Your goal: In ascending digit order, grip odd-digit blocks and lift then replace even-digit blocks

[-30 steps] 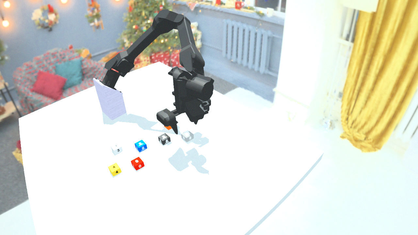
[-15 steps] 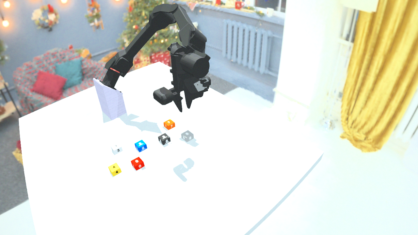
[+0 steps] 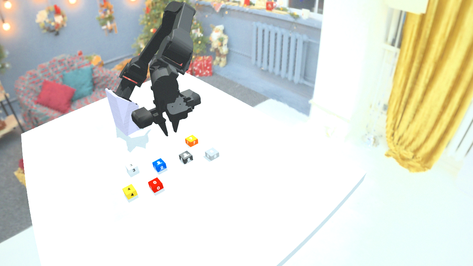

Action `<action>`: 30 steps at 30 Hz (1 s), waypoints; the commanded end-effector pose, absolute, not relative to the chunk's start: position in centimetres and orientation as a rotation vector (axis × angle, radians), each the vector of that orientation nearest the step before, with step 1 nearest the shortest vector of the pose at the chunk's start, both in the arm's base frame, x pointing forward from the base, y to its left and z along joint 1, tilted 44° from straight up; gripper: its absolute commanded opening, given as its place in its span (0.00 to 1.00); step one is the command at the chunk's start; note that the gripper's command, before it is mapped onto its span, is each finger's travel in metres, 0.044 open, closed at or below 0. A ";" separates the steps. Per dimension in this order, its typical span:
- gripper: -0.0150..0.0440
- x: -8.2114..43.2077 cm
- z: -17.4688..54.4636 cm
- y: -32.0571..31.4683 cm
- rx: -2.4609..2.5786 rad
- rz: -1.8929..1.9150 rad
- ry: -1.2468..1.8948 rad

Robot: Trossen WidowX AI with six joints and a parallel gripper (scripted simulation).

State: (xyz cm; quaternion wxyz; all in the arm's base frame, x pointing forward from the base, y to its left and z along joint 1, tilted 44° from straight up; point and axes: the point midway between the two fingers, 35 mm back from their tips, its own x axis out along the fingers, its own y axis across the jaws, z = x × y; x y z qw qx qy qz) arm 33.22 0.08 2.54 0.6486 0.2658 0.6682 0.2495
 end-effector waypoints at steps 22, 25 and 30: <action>0.93 29.4 -7.1 2.9 0.616 0.581 1.530; 0.93 29.4 -7.4 3.2 0.616 0.581 1.530; 0.93 29.4 -8.0 3.8 0.617 0.581 1.530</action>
